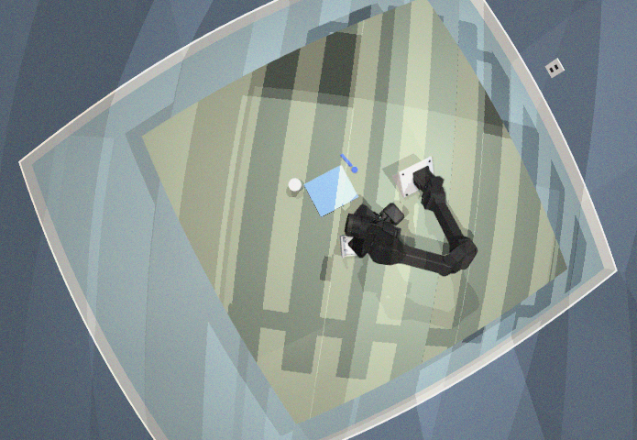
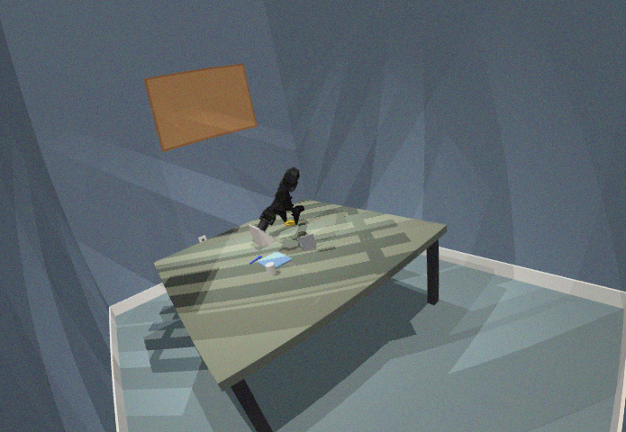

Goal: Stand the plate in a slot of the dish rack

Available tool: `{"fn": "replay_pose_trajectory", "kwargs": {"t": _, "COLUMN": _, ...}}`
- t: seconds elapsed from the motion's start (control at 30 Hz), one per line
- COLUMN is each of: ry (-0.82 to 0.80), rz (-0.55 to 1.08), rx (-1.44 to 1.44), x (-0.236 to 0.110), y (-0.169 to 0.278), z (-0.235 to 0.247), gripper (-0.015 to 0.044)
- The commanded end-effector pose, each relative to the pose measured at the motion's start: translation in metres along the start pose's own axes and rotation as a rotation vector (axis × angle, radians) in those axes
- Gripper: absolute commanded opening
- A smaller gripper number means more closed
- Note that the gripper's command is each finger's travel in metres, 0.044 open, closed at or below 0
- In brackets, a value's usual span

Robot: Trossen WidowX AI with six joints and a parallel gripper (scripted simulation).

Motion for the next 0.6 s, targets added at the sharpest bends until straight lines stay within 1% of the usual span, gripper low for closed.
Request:
{"fn": "replay_pose_trajectory", "kwargs": {"t": 0.0, "ry": -0.007, "rz": 0.002, "rx": 0.138, "x": 0.001, "y": 0.017, "z": -0.001, "gripper": 0.0000}}
{"fn": "replay_pose_trajectory", "kwargs": {"t": 0.47, "ry": -0.005, "rz": 0.019, "rx": 0.623, "x": 0.008, "y": 0.070, "z": -0.012, "gripper": 0.0000}}
{"fn": "replay_pose_trajectory", "kwargs": {"t": 0.57, "ry": -0.005, "rz": 0.021, "rx": 0.674, "x": 0.009, "y": 0.075, "z": -0.014, "gripper": 0.0000}}
Point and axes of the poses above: the point midway between the two fingers, 35 mm back from their tips, its own x axis out along the fingers, its own z axis across the jaws, y = z × x, the point moved 9 cm from there along -x, back along the fingers, and after that the axes turned 10 degrees about -x, right-handed, at the moved point
